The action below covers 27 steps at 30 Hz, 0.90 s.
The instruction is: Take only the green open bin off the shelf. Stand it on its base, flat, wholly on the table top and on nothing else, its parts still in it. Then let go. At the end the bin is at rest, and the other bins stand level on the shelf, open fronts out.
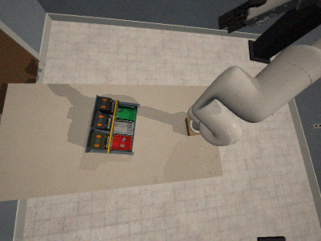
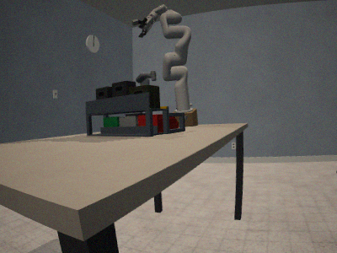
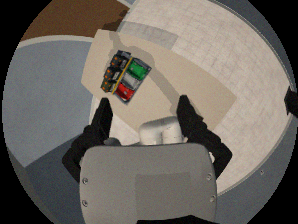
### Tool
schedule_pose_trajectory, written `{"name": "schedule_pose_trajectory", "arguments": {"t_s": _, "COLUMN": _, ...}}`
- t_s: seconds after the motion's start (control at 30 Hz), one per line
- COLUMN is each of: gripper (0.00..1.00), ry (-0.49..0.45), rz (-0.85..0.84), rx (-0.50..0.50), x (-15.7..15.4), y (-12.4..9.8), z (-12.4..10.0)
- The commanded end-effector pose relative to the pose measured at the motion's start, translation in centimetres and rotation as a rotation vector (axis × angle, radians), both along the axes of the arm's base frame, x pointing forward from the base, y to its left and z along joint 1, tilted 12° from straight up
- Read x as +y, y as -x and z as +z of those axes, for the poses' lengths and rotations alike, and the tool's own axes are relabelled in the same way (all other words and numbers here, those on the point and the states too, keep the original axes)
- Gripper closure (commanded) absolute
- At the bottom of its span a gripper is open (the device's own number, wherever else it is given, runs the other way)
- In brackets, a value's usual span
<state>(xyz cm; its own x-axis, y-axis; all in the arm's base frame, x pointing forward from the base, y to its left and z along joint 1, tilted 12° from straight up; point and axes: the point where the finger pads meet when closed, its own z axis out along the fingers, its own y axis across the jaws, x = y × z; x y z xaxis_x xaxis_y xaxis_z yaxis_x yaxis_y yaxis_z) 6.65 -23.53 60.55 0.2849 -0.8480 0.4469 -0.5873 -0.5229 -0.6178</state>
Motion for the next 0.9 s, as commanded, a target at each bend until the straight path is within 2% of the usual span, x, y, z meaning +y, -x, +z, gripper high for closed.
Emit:
{"name": "schedule_pose_trajectory", "arguments": {"t_s": 0.0, "gripper": 0.00, "ry": -0.023, "rz": -0.026, "rx": 0.039, "x": 0.00, "y": -0.01, "z": 0.05}}
{"name": "schedule_pose_trajectory", "arguments": {"t_s": 0.13, "gripper": 0.00, "ry": -0.120, "rz": -0.128, "rx": 0.191, "x": 0.01, "y": -0.02, "z": 0.06}}
{"name": "schedule_pose_trajectory", "arguments": {"t_s": 0.53, "gripper": 0.00, "ry": -0.120, "rz": -0.128, "rx": 0.191, "x": 0.01, "y": -0.02, "z": 0.06}}
{"name": "schedule_pose_trajectory", "arguments": {"t_s": 0.7, "gripper": 0.00, "ry": -0.241, "rz": -0.256, "rx": 0.378, "x": 0.02, "y": -0.02, "z": 0.06}}
{"name": "schedule_pose_trajectory", "arguments": {"t_s": 0.87, "gripper": 0.00, "ry": -0.241, "rz": -0.256, "rx": 0.378, "x": 0.02, "y": -0.02, "z": 0.06}}
